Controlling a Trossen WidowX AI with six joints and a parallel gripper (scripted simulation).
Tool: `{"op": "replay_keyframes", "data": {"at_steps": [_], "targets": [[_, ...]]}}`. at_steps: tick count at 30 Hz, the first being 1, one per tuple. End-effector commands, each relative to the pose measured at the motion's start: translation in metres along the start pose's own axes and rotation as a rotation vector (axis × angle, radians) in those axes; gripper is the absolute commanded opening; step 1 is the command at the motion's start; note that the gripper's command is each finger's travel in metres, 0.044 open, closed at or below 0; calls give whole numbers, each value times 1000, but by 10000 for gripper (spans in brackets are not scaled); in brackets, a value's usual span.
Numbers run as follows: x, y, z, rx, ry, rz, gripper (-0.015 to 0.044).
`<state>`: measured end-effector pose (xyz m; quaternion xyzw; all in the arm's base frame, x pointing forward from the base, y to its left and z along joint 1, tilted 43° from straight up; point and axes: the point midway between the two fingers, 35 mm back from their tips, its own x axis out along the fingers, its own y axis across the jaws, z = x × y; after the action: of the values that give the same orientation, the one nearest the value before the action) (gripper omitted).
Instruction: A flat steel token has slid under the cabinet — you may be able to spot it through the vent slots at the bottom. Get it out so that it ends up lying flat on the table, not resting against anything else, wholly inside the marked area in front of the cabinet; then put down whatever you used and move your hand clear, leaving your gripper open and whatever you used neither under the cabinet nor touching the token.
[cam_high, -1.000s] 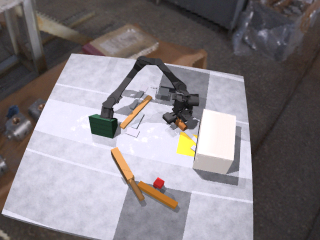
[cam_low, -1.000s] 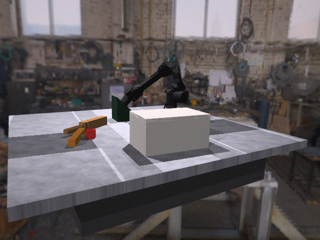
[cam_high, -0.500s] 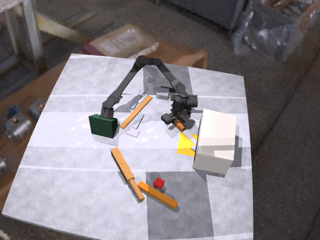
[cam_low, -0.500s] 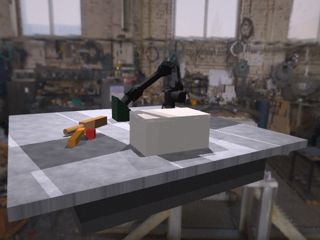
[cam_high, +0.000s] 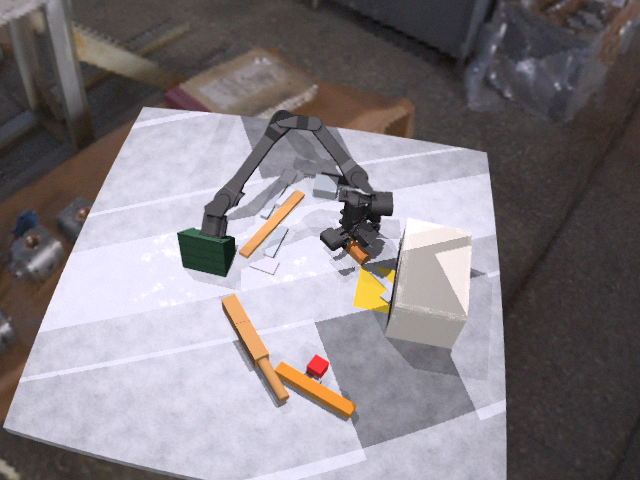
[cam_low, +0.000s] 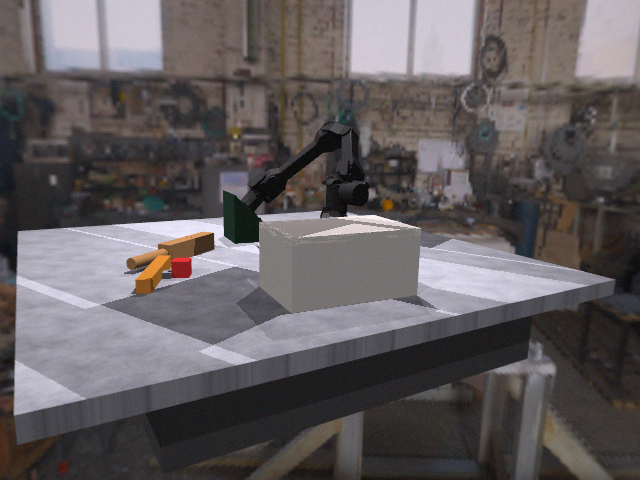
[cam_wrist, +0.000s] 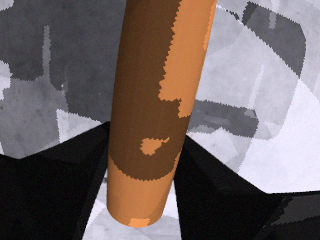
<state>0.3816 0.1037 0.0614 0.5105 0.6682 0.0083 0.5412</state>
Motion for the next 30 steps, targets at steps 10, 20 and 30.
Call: {"op": "replay_keyframes", "data": {"at_steps": [10,20,30], "targets": [[1,-5,-2,9,-4,-13,0],[1,-3,-16,9,-3,-13,0],[1,-2,-30,10,-3,-13,0]]}}
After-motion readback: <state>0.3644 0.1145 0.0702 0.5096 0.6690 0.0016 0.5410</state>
